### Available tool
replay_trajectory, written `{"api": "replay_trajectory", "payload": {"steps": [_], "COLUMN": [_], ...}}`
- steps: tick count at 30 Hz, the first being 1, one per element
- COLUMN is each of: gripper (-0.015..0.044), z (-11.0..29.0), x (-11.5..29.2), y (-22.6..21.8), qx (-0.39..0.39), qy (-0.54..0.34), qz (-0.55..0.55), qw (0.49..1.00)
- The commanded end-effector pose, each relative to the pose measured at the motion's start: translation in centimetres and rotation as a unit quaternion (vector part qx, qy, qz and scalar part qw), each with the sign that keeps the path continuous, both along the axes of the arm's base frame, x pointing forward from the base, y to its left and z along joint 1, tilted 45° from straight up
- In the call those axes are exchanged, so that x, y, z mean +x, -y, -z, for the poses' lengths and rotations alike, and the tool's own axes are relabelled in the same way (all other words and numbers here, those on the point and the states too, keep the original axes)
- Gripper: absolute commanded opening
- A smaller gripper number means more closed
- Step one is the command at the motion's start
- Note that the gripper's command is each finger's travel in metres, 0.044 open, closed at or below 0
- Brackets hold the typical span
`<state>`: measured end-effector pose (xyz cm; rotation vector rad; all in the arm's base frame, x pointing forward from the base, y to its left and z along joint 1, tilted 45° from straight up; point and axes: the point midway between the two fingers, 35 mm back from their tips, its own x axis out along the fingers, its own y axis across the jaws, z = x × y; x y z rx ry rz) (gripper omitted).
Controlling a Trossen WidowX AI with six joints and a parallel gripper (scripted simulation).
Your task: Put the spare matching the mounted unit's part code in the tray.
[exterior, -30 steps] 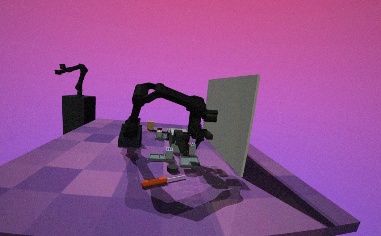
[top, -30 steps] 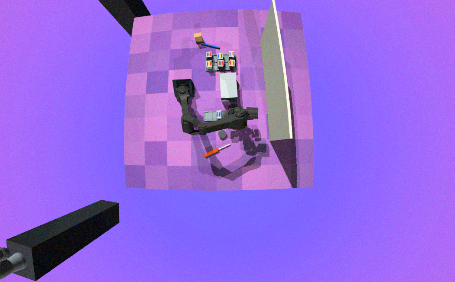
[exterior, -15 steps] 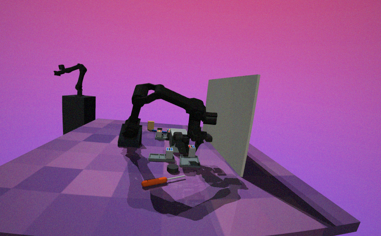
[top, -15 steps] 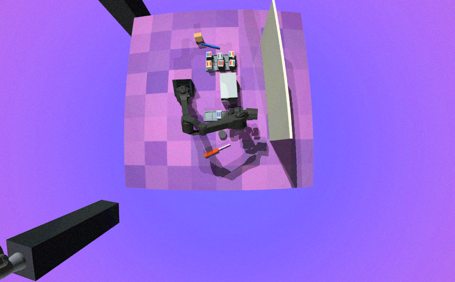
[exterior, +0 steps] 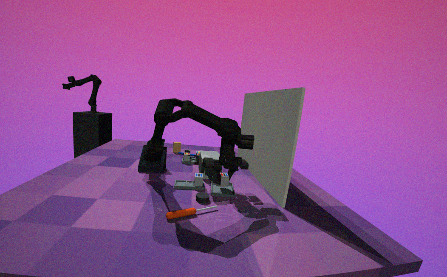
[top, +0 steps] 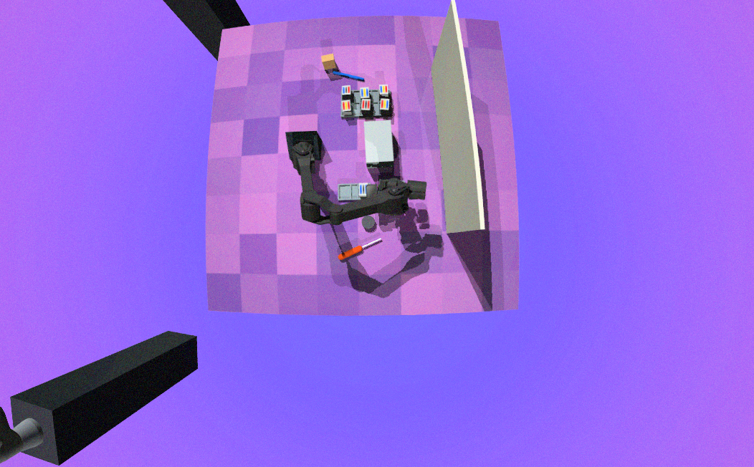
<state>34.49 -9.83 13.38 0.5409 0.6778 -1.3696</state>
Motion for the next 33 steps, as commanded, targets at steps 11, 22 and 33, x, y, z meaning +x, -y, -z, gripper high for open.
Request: {"api": "replay_trajectory", "payload": {"steps": [11, 22, 33], "gripper": [0.0026, 0.0315, 0.044], "z": [0.5, 0.5, -3.1], "x": [-0.1, -0.1, 0.0], "y": [0.6, 0.6, -3.2], "qx": [-0.001, -0.001, 0.002], "qy": [0.0, 0.0, -0.001], "qz": [0.0, 0.0, -0.001], "qw": [1.0, 1.0, 1.0]}}
